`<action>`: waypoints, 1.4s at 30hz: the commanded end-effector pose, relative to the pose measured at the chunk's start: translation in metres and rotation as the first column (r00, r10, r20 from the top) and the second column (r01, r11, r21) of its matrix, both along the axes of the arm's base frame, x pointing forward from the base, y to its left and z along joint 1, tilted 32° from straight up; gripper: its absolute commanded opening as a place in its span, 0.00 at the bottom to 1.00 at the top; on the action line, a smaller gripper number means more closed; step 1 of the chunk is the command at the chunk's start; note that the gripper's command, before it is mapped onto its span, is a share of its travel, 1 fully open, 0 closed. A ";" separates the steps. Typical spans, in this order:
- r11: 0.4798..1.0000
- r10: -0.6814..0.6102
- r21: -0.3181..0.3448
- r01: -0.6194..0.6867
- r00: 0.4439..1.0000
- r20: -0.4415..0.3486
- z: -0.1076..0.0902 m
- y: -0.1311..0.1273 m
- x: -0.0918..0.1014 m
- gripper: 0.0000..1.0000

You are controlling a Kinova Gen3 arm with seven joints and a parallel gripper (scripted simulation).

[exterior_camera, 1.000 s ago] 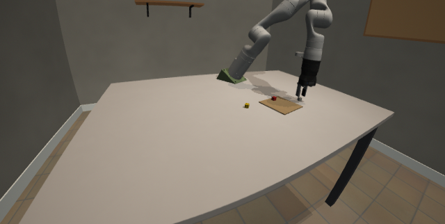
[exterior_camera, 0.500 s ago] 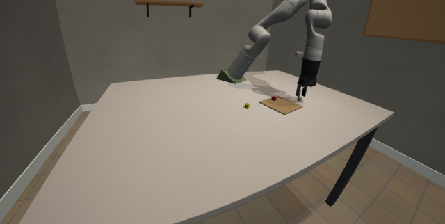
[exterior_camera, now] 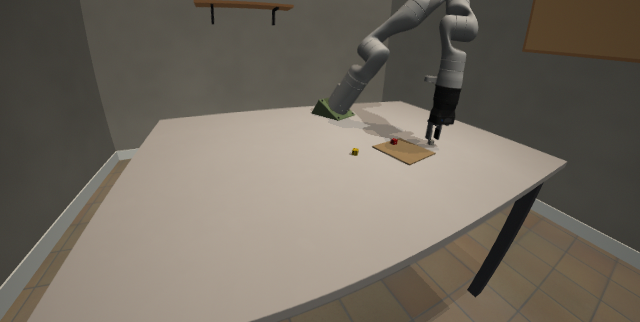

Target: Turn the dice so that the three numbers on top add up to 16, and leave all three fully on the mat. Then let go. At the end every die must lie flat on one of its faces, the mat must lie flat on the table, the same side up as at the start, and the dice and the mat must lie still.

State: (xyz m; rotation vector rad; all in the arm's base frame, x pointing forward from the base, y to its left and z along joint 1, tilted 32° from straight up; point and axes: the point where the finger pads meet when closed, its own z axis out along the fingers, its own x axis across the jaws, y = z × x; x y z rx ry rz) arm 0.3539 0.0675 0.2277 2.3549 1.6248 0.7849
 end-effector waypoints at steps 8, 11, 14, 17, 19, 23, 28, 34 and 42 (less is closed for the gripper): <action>1.000 -0.003 0.003 0.003 1.000 -0.001 -0.010 0.001 0.006 0.64; 1.000 -0.003 0.003 0.003 1.000 -0.001 -0.011 0.001 0.007 0.64; 1.000 -0.003 0.003 0.003 1.000 -0.001 -0.014 0.002 0.008 0.64; 1.000 -0.003 0.003 0.003 1.000 -0.001 -0.015 0.002 0.009 0.64; 1.000 -0.003 0.003 0.003 1.000 -0.001 -0.016 0.002 0.009 0.64; 1.000 -0.003 0.003 0.003 1.000 -0.001 -0.016 0.002 0.009 0.64; 1.000 -0.003 0.003 0.003 1.000 -0.001 -0.016 0.002 0.009 0.64; 1.000 -0.003 0.003 0.003 1.000 -0.001 -0.016 0.002 0.009 0.64; 1.000 -0.003 0.003 0.003 1.000 -0.001 -0.016 0.002 0.009 0.64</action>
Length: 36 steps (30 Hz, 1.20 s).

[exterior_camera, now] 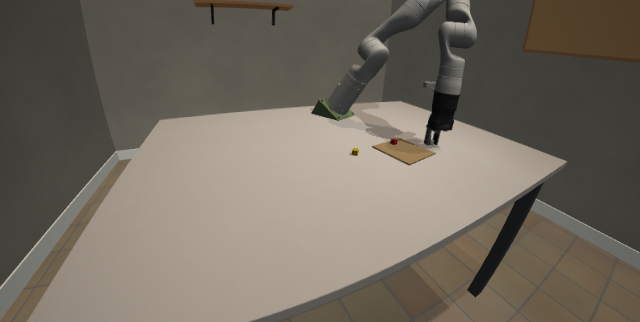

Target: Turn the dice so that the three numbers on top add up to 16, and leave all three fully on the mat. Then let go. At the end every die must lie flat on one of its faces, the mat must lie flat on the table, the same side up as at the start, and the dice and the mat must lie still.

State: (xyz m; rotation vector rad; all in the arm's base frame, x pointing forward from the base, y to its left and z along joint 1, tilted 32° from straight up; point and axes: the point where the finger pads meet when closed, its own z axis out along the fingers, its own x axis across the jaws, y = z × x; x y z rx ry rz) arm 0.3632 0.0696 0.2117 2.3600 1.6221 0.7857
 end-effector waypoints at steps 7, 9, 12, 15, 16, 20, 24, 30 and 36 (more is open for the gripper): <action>1.000 0.000 0.000 0.000 1.000 0.001 0.000 0.000 0.000 0.64; 1.000 0.000 0.000 0.000 1.000 0.001 0.000 0.000 0.000 0.64; 1.000 0.000 0.000 0.000 1.000 0.001 0.000 0.000 0.000 0.64; 1.000 0.000 0.000 0.000 1.000 0.001 0.000 0.000 0.000 0.34; 1.000 0.000 0.000 0.000 1.000 0.001 0.000 0.000 0.000 0.34; 1.000 0.000 0.000 0.000 1.000 0.001 0.000 0.000 0.000 0.34; 1.000 0.000 0.000 0.000 1.000 0.001 0.000 0.000 0.000 0.34; 1.000 0.000 0.000 0.000 1.000 0.001 0.000 0.000 0.000 0.34; 1.000 0.000 0.000 0.000 1.000 0.001 0.000 0.000 0.000 0.34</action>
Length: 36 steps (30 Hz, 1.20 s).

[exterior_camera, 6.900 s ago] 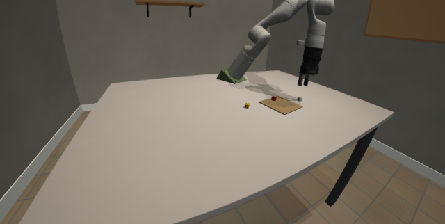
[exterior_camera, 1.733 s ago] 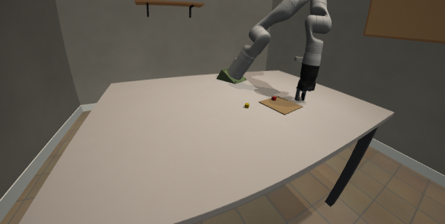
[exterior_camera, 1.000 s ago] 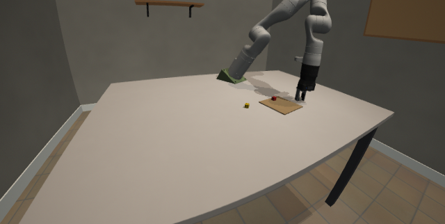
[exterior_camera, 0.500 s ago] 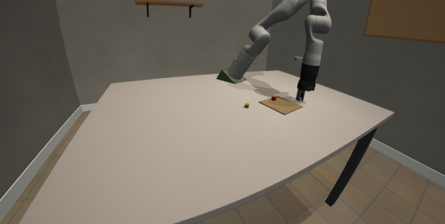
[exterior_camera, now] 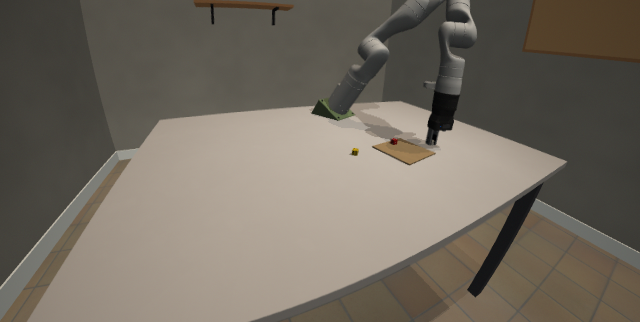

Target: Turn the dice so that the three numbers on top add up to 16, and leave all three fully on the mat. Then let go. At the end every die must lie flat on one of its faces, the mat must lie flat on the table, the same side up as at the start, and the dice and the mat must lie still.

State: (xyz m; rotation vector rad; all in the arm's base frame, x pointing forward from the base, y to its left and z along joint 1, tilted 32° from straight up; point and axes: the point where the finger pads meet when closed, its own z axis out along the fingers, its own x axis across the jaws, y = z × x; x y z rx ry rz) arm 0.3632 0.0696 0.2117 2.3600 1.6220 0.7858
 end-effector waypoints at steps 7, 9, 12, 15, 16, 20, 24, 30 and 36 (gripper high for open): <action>1.000 0.000 0.000 0.000 1.000 0.001 0.000 0.000 0.000 0.34; 1.000 0.000 0.000 0.000 1.000 0.001 0.000 0.000 0.000 0.34; 1.000 0.000 0.000 0.000 1.000 0.001 0.000 0.000 0.000 0.34; 1.000 0.000 0.000 0.000 1.000 0.001 0.000 0.000 0.000 0.34; 1.000 0.000 0.000 0.000 1.000 0.001 0.000 0.000 0.000 0.34; 1.000 0.000 0.000 0.000 1.000 0.001 0.002 0.000 -0.001 0.34; 1.000 0.000 0.000 0.000 1.000 0.001 0.006 -0.001 -0.003 0.34; 1.000 0.000 0.000 0.000 1.000 0.001 0.018 -0.003 -0.011 0.34; 1.000 0.000 0.000 0.000 1.000 0.001 0.030 -0.005 -0.018 0.34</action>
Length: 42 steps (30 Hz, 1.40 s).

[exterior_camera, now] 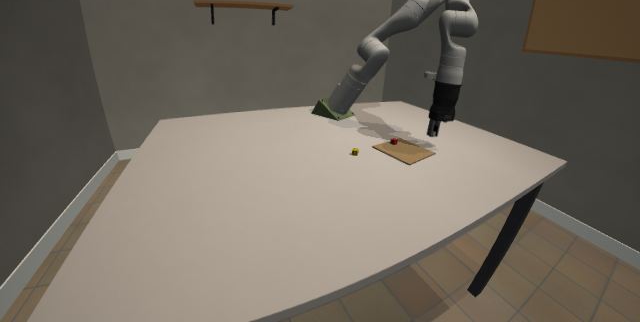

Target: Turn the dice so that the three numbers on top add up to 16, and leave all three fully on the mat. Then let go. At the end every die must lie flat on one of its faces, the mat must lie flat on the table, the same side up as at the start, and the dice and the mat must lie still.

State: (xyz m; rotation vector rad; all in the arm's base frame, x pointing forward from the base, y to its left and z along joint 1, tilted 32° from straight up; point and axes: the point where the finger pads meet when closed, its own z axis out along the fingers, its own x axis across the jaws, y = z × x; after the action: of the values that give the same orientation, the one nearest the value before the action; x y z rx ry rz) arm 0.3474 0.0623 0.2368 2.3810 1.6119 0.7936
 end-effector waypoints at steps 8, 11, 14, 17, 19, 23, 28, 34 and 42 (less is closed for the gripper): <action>1.000 0.009 -0.016 -0.009 1.000 0.006 0.032 -0.003 -0.019 0.34; 1.000 0.009 -0.016 -0.009 1.000 0.006 0.042 -0.005 -0.024 0.34; 1.000 0.009 -0.016 -0.009 1.000 0.006 0.047 -0.006 -0.028 0.34; 1.000 0.009 -0.016 -0.009 1.000 0.006 0.052 -0.007 -0.030 0.34; 1.000 0.009 -0.016 -0.009 1.000 0.006 0.055 -0.007 -0.033 0.34; 1.000 0.009 -0.016 -0.009 1.000 0.006 0.059 -0.008 -0.035 0.34; 1.000 0.009 -0.016 -0.009 1.000 0.006 0.060 -0.008 -0.035 0.34; 1.000 0.009 -0.016 -0.009 1.000 0.006 0.060 -0.008 -0.035 0.34; 0.999 0.040 -0.035 -0.040 0.999 0.012 0.059 -0.028 -0.035 0.34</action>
State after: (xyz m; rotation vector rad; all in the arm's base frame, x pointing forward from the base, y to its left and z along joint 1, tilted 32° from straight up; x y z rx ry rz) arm 0.3117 0.0429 0.2955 2.3191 1.6554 0.7683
